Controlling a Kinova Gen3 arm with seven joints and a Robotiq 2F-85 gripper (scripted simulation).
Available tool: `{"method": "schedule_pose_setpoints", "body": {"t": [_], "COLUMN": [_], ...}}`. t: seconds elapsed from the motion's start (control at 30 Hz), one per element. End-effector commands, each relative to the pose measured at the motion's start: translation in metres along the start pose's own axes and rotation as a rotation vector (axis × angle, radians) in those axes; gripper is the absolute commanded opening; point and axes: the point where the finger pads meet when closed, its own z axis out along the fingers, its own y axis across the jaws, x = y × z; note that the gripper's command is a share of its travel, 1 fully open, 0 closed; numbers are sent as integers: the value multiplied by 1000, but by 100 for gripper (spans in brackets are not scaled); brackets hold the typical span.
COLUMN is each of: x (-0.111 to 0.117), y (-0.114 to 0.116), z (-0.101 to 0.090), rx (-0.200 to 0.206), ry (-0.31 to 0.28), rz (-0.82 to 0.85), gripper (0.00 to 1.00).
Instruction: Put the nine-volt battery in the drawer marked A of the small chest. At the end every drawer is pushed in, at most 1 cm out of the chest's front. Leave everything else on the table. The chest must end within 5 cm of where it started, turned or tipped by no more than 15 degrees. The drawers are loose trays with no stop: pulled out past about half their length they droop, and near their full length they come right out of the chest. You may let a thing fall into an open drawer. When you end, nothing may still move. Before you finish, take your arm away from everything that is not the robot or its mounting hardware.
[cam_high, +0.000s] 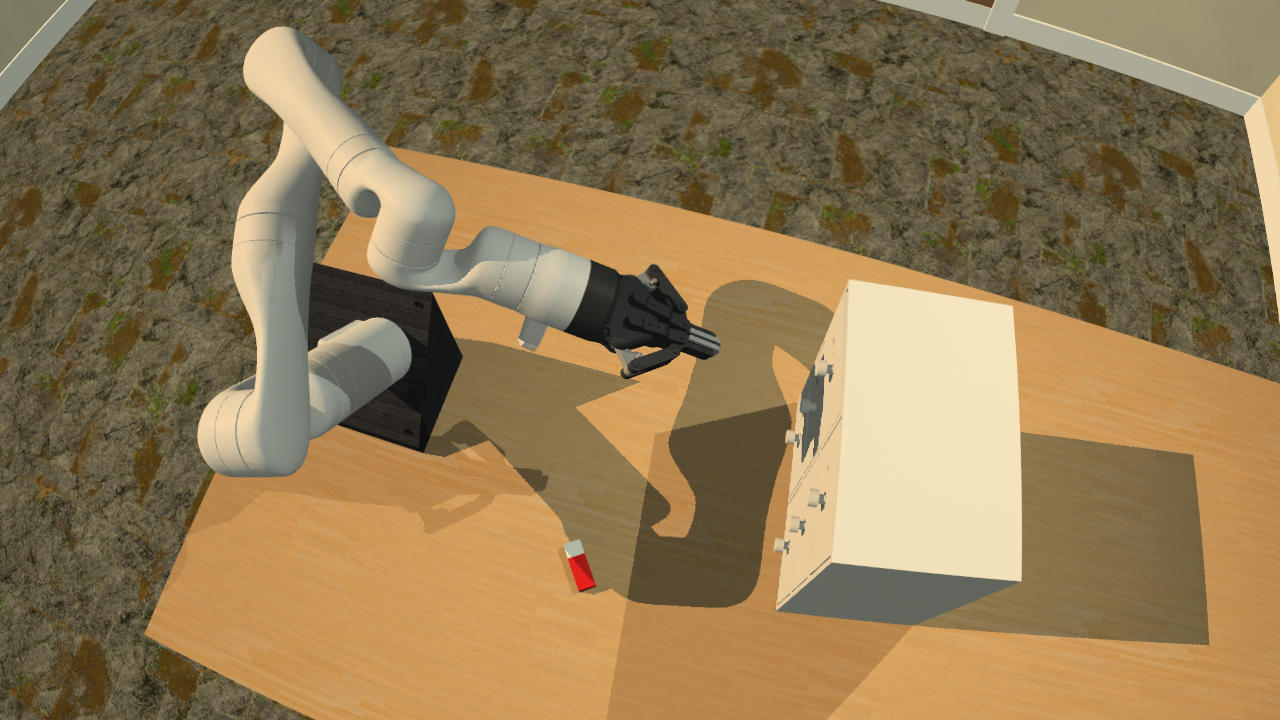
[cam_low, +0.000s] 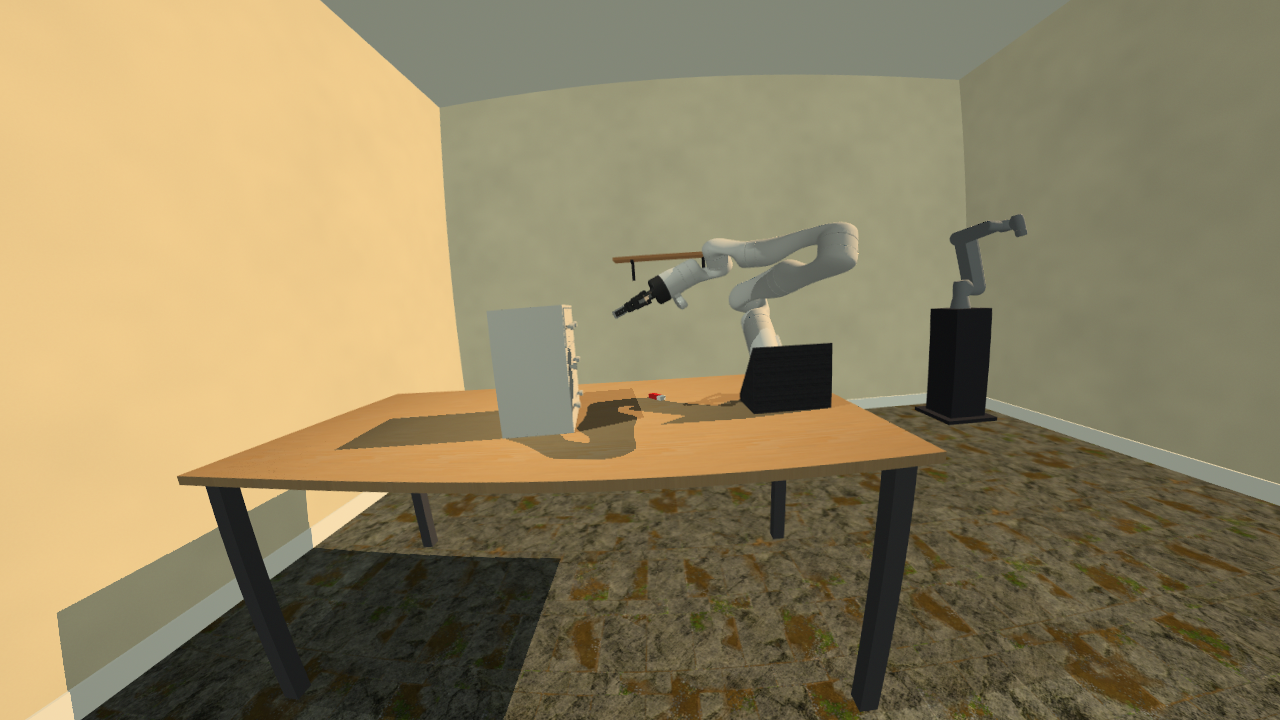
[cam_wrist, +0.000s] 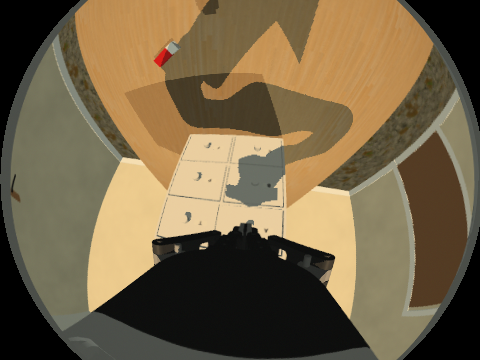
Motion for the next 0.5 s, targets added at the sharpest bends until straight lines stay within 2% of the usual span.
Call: {"method": "schedule_pose_setpoints", "body": {"t": [0.0, 0.2, 0.27, 0.47], "x": [-5, -8, -8, -12], "y": [4, 4, 4, 4], "z": [-4, -10, -10, -18], "rx": [-18, -18, -18, -20], "ry": [22, 89, 89, 170], "rz": [16, 16, 16, 14], "gripper": [0, 0, 0, 0]}}
